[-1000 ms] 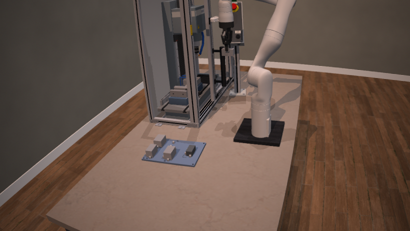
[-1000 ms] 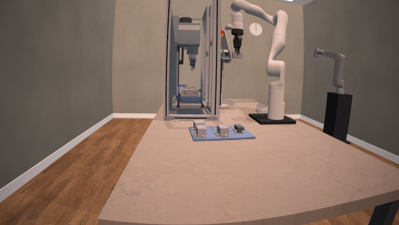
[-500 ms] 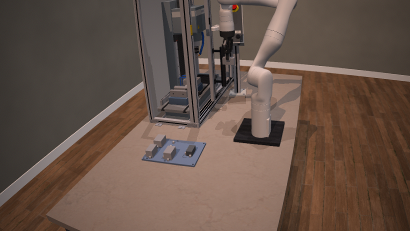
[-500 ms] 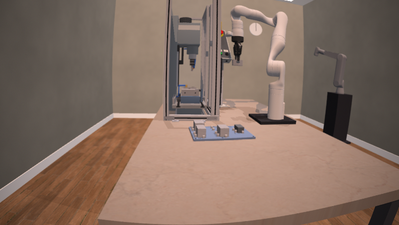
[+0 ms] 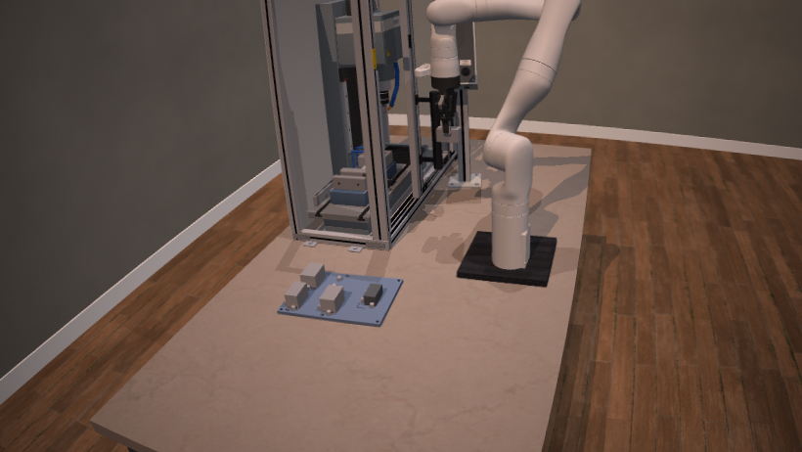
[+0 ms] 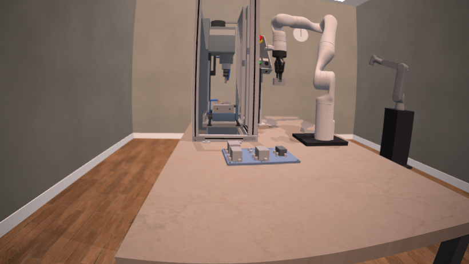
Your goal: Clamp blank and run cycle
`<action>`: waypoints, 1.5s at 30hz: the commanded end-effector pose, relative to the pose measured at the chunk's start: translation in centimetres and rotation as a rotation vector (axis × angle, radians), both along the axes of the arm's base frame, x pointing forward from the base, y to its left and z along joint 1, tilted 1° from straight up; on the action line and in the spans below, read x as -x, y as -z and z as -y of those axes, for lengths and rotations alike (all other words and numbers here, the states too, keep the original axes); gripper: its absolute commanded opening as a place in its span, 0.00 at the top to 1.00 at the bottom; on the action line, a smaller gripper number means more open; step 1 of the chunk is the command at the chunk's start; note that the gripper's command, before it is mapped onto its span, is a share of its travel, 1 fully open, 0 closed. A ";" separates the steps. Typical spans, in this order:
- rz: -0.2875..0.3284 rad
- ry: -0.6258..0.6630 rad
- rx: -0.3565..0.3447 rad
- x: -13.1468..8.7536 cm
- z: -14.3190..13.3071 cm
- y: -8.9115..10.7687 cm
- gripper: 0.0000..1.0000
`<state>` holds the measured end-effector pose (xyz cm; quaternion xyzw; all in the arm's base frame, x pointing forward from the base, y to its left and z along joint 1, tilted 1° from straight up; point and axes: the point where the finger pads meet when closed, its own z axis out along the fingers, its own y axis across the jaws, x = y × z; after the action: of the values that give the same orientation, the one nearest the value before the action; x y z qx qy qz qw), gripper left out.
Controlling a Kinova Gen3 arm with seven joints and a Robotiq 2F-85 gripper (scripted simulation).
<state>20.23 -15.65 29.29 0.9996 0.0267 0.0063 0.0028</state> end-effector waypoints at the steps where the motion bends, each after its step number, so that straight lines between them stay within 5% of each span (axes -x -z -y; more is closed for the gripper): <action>1: 0.001 0.001 0.002 -0.3 0.1 0.9 0.90; 8: 0.001 0.001 0.002 -0.3 0.1 0.9 0.90; 13: 0.001 0.001 0.002 -0.3 0.1 4.6 0.90; 42: 0.001 0.001 0.002 -0.3 0.1 4.6 0.90; 45: 0.001 0.001 0.002 -3.3 0.0 4.6 0.90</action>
<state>20.91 -15.75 24.67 0.9996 0.0258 0.0067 0.0041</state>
